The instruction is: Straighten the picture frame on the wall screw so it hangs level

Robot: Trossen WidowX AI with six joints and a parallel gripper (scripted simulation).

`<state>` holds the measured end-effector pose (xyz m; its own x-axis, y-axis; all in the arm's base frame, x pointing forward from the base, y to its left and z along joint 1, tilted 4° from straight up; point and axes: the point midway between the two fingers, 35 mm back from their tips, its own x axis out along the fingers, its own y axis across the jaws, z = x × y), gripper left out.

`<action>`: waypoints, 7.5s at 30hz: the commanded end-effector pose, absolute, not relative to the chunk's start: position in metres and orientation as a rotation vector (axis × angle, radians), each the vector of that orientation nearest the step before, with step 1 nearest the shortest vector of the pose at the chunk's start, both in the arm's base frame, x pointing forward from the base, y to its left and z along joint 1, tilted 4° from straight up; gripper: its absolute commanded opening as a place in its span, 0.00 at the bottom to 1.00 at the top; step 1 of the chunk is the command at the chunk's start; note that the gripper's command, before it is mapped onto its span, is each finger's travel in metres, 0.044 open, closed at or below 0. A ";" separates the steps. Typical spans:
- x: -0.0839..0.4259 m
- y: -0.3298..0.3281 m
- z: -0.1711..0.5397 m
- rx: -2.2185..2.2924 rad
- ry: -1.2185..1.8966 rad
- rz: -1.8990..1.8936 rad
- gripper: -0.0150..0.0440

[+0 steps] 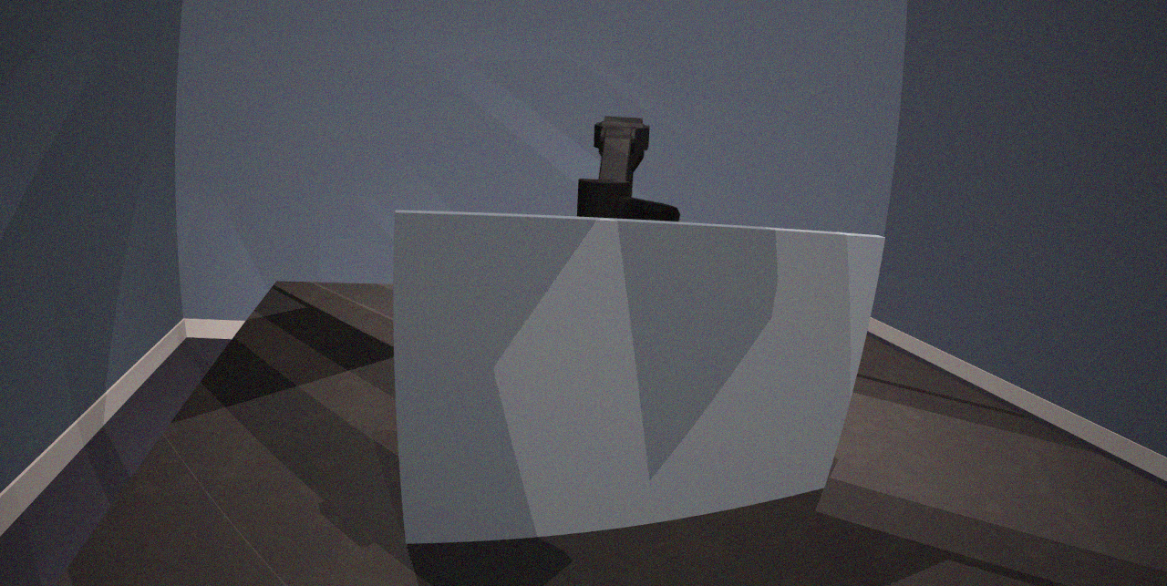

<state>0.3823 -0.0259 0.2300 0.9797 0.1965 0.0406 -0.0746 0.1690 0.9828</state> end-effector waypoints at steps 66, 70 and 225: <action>0.381 -0.026 0.240 1.383 0.097 0.198 0.25; 0.381 -0.026 0.240 1.383 0.097 0.198 0.25; 0.188 -0.057 0.257 1.225 0.097 0.188 0.69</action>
<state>0.2084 -0.0672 0.2542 0.9813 0.1892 0.0350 -0.0887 0.2832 0.9550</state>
